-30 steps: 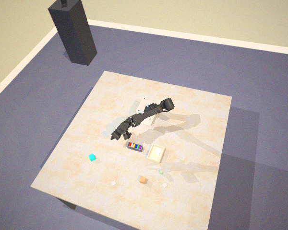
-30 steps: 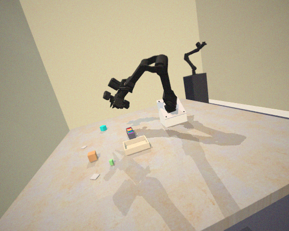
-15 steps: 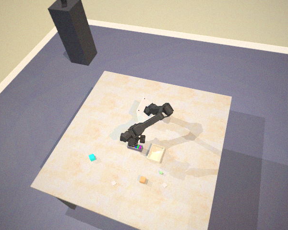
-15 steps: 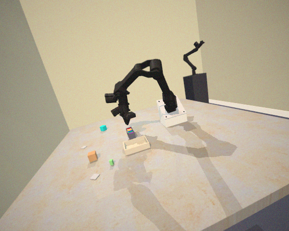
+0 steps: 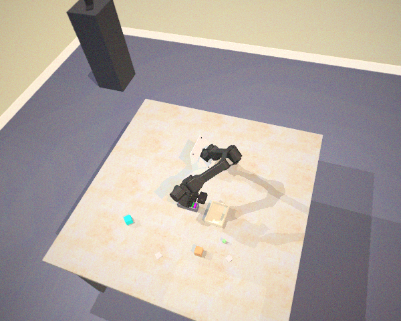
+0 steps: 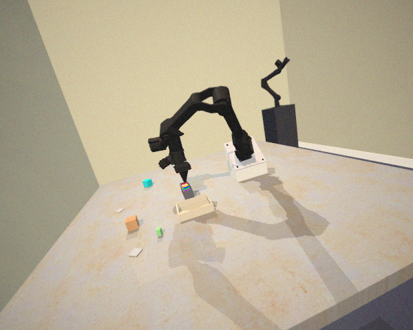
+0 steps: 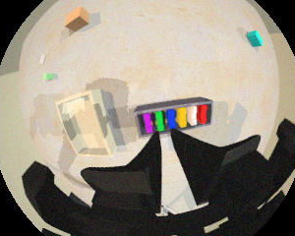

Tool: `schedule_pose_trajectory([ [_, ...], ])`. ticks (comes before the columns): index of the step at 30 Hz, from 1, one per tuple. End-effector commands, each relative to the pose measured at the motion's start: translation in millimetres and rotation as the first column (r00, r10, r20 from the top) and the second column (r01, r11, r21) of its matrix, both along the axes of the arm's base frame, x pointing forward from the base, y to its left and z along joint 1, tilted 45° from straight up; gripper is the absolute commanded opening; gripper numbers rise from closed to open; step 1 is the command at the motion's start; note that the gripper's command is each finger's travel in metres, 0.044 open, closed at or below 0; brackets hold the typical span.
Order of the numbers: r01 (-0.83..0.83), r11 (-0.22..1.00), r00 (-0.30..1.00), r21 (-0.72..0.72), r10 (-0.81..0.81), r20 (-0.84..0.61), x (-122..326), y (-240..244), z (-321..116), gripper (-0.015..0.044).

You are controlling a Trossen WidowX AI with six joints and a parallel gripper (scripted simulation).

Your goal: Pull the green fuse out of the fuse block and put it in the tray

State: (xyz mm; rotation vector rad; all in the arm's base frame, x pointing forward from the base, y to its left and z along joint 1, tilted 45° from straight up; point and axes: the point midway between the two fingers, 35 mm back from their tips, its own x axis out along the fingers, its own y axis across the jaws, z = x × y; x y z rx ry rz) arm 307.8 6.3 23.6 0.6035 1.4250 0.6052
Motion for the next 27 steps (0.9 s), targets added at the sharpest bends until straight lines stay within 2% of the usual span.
schedule_pose_trajectory([
  [1,0.006,1.0,1.0,0.006,-0.006,-0.004,0,3,-2,0.0062],
  [27,0.006,1.0,1.0,0.008,-0.006,-0.004,2,21,-19,0.0062],
])
